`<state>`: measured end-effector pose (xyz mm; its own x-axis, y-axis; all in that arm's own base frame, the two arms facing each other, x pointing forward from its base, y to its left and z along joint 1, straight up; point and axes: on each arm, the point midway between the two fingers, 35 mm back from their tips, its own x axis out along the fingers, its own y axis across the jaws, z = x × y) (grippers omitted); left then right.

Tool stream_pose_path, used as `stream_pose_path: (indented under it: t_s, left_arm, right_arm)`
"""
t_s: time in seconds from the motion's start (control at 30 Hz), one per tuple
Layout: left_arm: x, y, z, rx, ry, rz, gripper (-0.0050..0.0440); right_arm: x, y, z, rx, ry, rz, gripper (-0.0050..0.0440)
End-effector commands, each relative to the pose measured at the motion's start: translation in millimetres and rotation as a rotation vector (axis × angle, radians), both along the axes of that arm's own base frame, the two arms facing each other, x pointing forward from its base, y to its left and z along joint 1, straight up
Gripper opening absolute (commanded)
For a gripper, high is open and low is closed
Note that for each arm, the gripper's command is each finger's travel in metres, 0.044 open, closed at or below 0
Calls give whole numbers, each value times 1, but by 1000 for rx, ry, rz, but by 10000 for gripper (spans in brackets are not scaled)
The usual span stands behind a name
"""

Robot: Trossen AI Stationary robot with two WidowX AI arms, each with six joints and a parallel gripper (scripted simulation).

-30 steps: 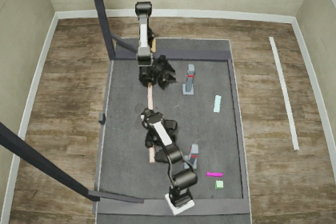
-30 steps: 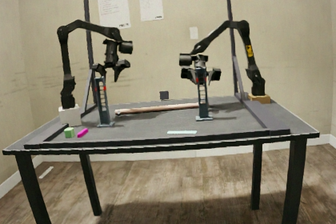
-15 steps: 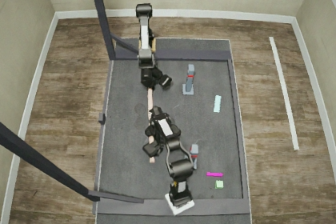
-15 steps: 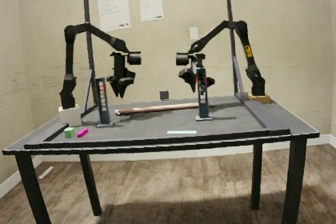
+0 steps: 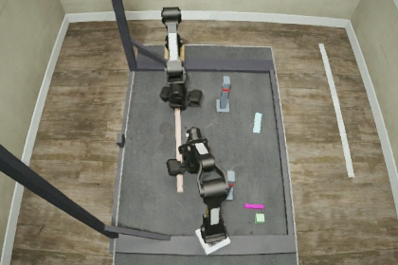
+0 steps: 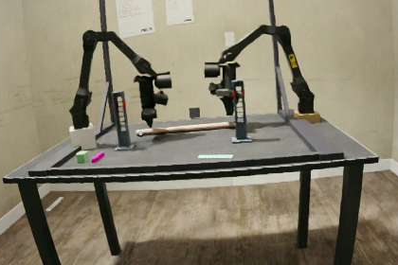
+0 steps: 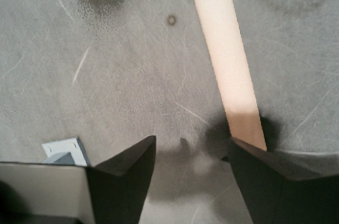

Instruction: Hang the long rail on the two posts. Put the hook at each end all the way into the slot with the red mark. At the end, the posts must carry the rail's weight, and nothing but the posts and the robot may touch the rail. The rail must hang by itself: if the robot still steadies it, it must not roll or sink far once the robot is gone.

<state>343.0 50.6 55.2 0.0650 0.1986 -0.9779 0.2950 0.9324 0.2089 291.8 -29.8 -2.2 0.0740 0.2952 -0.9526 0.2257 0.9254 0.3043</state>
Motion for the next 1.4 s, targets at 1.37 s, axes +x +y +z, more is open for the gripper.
stream_pose_path:
  t_s: [1.37]
  left_arm:
    - [10,-30,-52,-249,31,337,225]
  right_arm:
    - [17,17,-43,104,-35,-169,225]
